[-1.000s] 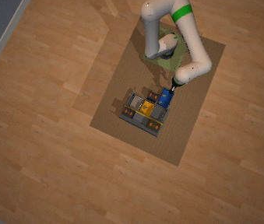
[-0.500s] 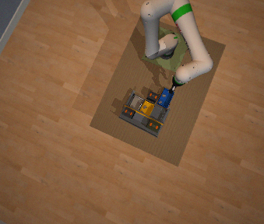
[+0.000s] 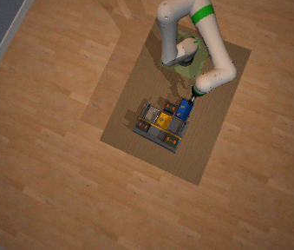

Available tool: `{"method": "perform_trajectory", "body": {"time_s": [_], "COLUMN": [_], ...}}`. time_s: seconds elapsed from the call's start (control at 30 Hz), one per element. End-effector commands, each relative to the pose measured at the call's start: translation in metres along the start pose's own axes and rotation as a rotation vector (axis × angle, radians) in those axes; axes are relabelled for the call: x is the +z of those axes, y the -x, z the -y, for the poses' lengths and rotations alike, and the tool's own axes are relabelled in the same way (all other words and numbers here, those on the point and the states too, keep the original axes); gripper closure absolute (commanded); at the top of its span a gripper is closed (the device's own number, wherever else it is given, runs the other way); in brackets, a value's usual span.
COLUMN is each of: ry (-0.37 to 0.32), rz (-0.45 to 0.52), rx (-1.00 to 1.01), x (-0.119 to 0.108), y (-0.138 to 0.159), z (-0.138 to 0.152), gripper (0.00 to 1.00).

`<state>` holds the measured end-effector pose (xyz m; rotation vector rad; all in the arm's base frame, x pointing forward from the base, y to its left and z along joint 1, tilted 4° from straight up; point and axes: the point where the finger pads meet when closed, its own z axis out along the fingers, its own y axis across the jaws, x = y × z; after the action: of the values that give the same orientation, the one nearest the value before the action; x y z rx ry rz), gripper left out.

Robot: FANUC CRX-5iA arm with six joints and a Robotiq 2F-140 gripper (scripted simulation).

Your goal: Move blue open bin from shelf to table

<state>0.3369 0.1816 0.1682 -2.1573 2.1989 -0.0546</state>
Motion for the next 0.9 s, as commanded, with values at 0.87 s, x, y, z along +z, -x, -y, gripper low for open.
{"method": "perform_trajectory", "body": {"time_s": [0.87], "ry": [0.000], "rz": [0.000], "rx": [0.000], "x": [0.0047], "y": [0.0001], "z": [0.0001], "gripper": [0.43]}}
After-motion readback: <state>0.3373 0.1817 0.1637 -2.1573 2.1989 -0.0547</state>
